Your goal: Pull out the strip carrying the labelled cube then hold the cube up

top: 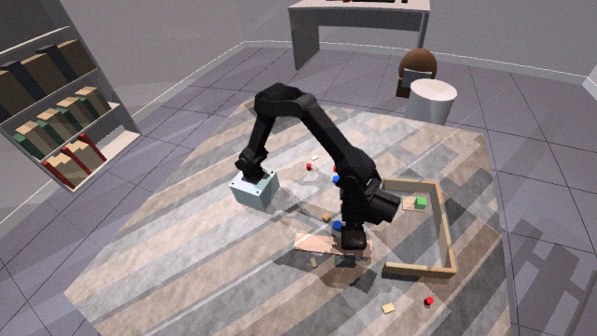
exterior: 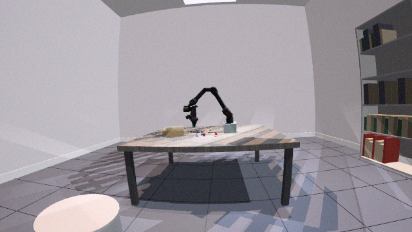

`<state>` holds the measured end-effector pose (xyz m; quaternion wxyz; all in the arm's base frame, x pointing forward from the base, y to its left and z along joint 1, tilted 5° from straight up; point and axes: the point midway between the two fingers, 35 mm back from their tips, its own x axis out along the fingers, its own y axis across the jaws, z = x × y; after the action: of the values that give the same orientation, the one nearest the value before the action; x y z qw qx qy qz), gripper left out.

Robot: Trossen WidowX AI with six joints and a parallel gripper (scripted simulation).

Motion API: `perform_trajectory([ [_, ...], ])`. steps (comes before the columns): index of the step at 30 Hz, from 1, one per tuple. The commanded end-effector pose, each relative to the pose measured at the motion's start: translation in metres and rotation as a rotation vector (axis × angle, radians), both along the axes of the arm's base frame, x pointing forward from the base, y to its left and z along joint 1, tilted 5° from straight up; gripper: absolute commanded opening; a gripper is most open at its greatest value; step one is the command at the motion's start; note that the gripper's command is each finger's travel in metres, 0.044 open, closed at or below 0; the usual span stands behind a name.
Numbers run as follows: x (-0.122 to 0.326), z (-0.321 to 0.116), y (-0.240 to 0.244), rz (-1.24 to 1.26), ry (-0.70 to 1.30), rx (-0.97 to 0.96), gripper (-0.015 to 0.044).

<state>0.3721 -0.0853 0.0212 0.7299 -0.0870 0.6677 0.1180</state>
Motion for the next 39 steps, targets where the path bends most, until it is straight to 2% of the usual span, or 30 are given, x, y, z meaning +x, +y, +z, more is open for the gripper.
perform_trajectory([
  [1, -0.012, 0.001, 0.002, 0.003, 0.001, -0.004, 0.0000],
  [20, -0.075, -0.006, 0.017, 0.003, 0.006, -0.002, 0.0000],
  [28, -0.078, 0.029, 0.015, 0.003, 0.006, -0.003, 0.0000],
  [39, -0.078, 0.030, 0.015, 0.003, 0.006, -0.003, 0.0000],
])
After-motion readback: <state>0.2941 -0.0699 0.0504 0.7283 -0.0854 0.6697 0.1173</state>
